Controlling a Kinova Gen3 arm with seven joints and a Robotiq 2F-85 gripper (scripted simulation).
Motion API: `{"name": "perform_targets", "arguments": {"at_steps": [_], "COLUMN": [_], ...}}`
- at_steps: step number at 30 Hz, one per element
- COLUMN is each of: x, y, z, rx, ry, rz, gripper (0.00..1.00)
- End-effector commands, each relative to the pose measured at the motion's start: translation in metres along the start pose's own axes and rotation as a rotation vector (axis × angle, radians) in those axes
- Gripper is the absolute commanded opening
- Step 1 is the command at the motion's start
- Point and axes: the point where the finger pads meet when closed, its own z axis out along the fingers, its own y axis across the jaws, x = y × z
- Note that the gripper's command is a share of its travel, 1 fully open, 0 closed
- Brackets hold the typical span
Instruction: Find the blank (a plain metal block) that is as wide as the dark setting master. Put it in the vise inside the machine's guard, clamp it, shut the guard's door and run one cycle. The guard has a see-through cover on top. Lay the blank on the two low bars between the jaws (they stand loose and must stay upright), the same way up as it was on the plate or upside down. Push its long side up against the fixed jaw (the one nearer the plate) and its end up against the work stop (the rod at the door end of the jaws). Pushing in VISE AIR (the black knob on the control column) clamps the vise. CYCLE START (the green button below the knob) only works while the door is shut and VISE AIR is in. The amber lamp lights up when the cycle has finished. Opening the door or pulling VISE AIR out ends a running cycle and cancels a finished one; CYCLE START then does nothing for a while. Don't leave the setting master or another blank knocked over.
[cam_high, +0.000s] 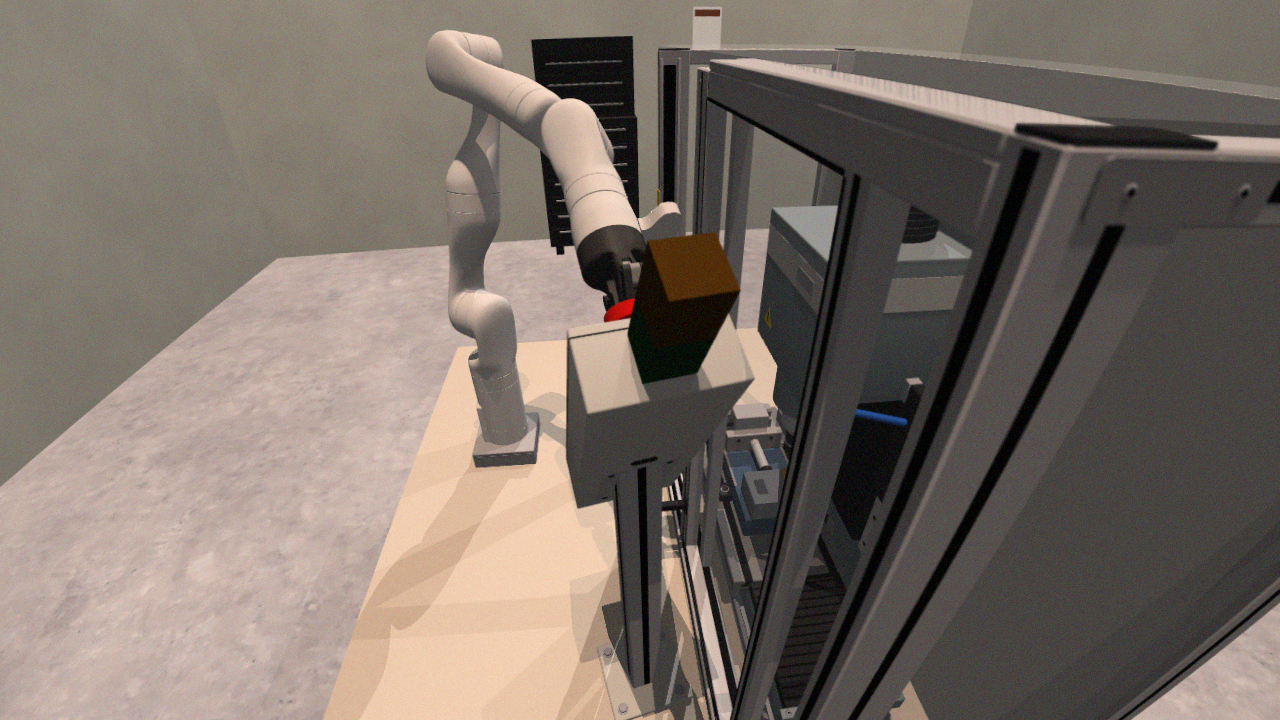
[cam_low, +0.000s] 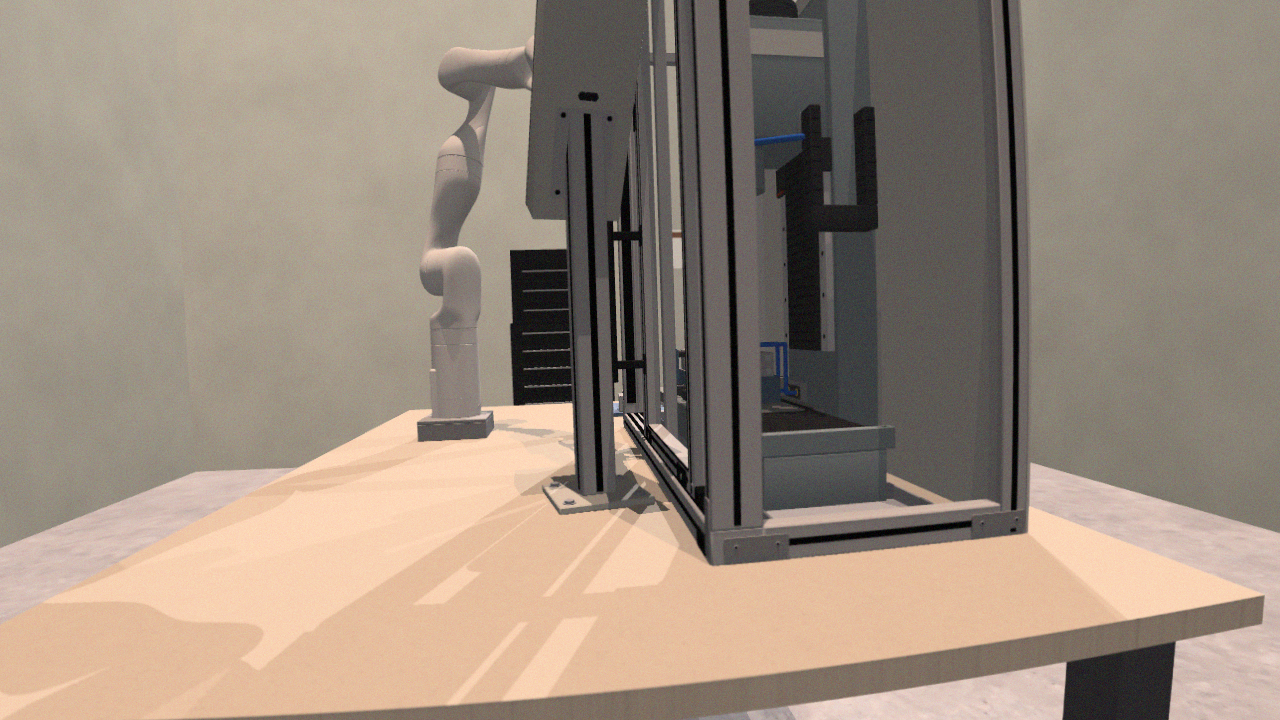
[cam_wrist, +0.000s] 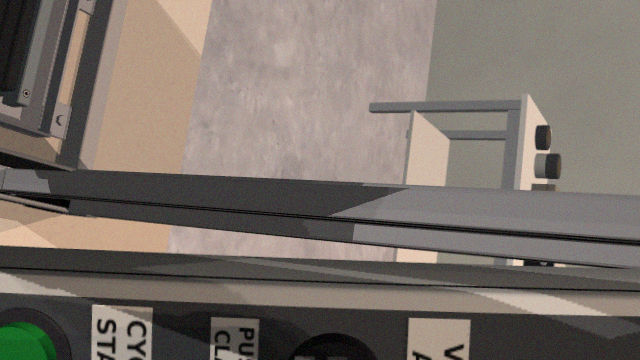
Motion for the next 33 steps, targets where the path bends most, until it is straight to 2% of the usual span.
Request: {"name": "perform_targets", "arguments": {"at_steps": [1, 33], "x": [-0.0006, -0.0006], "y": [0.0042, 0.0042], "z": [0.0015, 0.0046], "rx": [-0.007, -0.007], "ry": [0.006, 0.006], "rz": [0.014, 0.014], "gripper": [0.10, 0.10]}}
